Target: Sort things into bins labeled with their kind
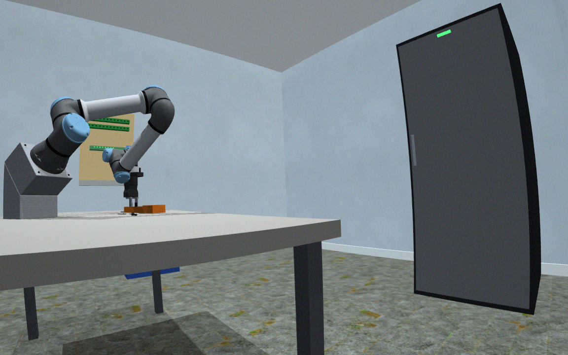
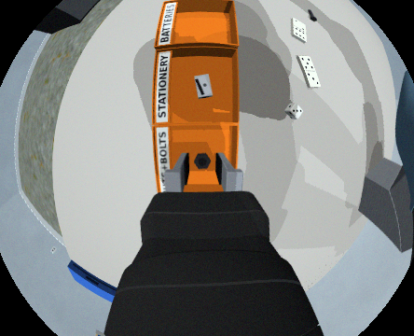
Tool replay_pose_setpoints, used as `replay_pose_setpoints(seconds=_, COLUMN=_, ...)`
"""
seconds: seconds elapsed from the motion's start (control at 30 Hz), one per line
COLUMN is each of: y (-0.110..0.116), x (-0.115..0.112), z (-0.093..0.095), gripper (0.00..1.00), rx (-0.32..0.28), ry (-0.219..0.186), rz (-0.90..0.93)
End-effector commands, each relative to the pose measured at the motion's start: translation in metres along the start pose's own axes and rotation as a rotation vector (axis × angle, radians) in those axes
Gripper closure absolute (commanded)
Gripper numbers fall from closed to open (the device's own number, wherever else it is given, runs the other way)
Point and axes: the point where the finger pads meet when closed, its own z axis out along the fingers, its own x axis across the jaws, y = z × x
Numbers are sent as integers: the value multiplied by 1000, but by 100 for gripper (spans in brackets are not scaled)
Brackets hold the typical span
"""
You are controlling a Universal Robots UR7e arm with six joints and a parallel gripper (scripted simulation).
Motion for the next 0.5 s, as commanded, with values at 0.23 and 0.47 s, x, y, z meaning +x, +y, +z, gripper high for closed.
replay_pose_setpoints(seconds=0.23, y=0, x=0, z=-17, gripper=36, rx=0, ry=-3, rz=-1)
replay_pose_setpoints(seconds=0.47, y=0, x=0, z=-24, gripper=36, rx=0, ry=-3, rz=-1)
